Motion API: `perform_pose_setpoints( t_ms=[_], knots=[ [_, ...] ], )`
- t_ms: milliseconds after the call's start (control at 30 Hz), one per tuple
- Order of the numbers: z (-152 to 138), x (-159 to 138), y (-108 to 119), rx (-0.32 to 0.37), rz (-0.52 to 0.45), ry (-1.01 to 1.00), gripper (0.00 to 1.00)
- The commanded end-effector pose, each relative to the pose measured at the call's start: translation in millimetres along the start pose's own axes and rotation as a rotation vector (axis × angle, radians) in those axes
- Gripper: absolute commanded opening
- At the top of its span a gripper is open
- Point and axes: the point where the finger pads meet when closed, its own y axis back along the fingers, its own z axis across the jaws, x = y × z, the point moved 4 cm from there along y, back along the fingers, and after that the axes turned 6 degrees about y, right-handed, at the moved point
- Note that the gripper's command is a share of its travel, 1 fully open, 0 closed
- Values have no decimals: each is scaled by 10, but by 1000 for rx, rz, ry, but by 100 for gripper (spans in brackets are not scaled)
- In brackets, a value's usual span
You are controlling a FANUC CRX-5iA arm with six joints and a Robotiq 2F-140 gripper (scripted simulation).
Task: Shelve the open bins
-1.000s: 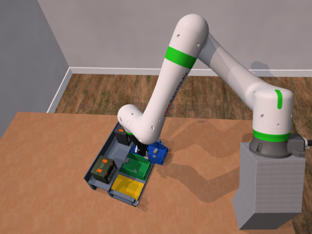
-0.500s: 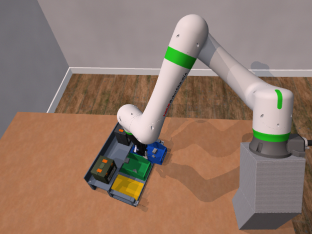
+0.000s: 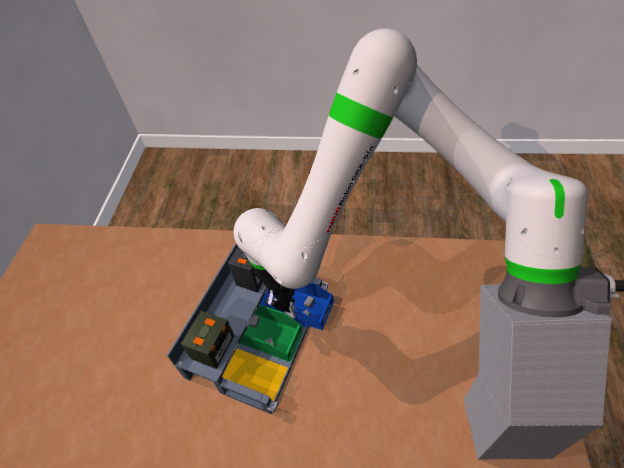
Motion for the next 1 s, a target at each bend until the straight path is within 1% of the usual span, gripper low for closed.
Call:
perform_pose_setpoints(
  t_ms=[0, 967],
  knots=[
    [-1, 2, 2, 0, 0, 0, 0],
    [-1, -16, -17, -3, 25, 0, 0]
  ],
)
